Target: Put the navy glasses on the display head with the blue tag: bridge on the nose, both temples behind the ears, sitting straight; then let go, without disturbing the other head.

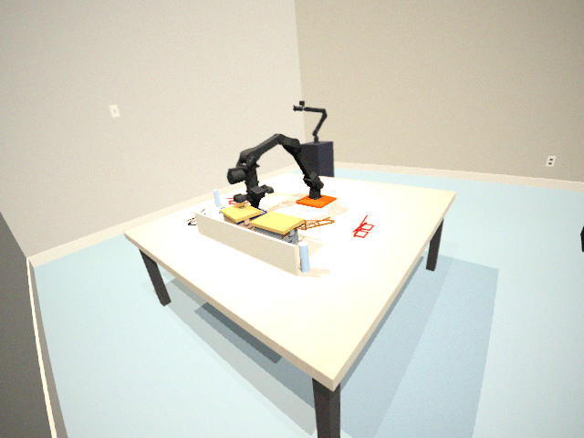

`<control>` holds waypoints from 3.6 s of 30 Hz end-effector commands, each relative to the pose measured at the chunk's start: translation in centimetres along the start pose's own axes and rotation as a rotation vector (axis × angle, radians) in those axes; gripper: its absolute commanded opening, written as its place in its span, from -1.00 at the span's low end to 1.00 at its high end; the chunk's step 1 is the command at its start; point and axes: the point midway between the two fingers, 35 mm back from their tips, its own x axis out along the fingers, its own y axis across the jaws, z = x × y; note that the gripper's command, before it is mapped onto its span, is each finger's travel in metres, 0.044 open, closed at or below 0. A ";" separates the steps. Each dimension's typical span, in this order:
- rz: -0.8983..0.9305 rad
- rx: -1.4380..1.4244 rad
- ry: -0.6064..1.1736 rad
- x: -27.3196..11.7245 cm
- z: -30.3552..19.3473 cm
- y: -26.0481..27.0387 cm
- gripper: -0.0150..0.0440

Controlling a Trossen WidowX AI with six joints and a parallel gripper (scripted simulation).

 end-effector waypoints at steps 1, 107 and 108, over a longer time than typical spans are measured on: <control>-0.001 -0.005 0.005 0.1 -0.1 0.0 -0.49; -0.001 -0.001 0.000 0.4 0.0 0.0 -0.13; -0.001 -0.001 0.000 0.4 0.0 0.0 -0.13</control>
